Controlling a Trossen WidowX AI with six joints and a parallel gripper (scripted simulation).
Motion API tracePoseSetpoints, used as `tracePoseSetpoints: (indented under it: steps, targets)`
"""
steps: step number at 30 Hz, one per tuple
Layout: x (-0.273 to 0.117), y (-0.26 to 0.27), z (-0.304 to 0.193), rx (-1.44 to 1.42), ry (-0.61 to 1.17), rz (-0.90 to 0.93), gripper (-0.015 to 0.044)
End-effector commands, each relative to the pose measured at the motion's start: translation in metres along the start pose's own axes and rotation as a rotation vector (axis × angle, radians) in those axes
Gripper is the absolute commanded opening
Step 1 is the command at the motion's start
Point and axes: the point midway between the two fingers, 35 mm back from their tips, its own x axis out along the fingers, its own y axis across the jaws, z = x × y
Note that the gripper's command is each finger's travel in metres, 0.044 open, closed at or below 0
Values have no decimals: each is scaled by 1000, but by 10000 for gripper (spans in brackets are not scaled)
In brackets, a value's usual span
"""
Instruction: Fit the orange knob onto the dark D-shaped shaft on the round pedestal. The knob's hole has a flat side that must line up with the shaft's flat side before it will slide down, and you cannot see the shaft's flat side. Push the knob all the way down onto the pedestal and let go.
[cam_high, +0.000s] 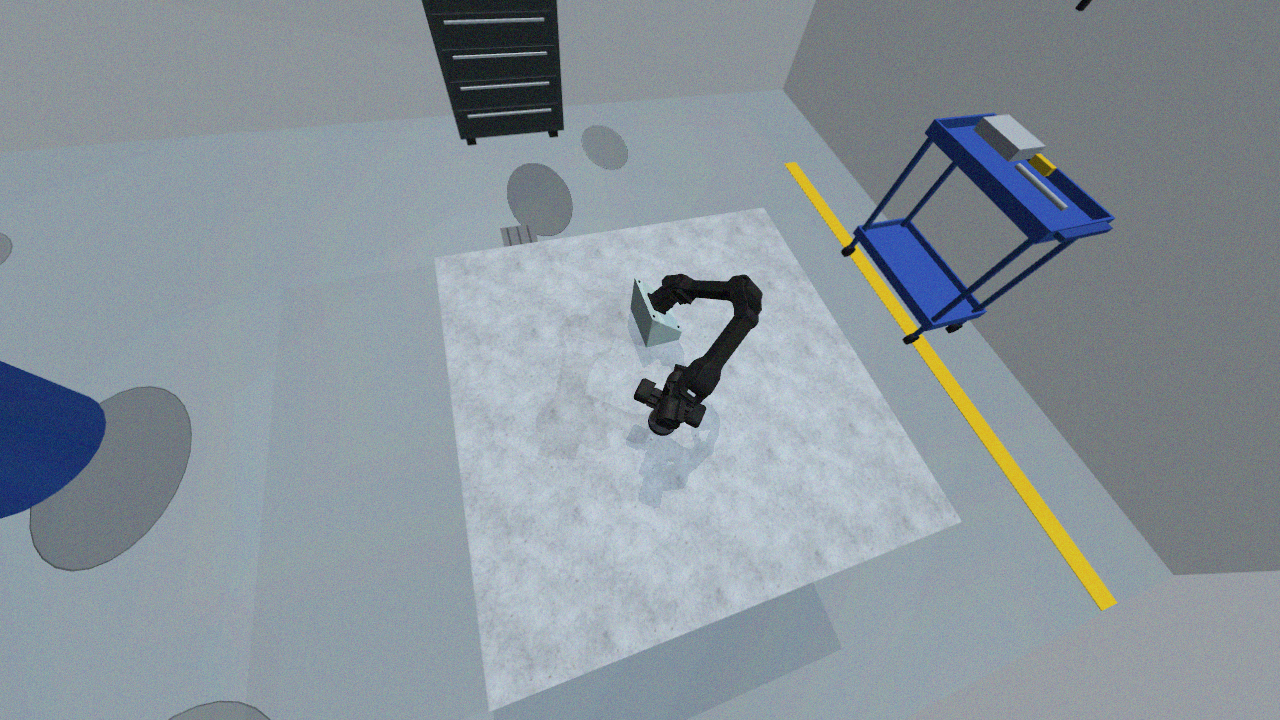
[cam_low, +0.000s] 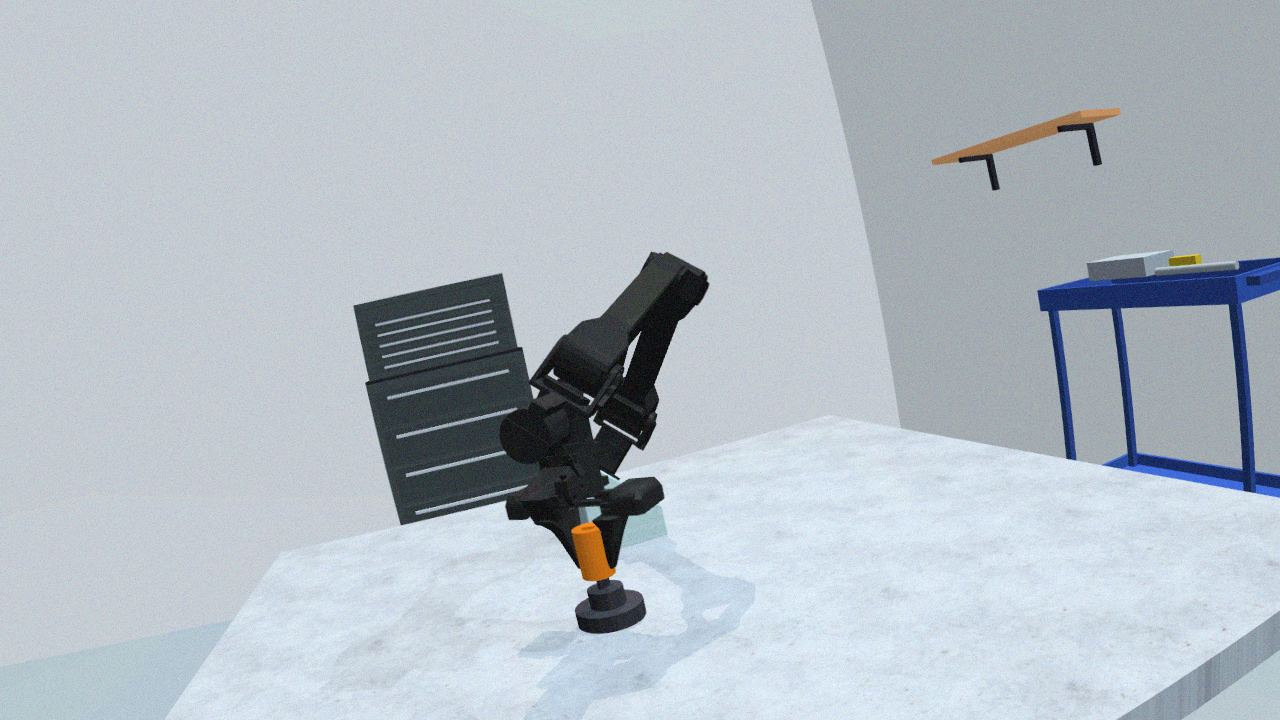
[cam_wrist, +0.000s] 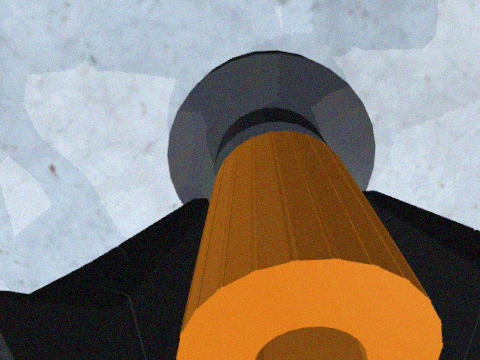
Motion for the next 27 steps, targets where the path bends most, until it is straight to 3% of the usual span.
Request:
tracePoseSetpoints:
  steps: [1,27]
  targets:
    - [0,0,1,4,-3,3,0]
    - [-5,3,-5,214,-3,4,0]
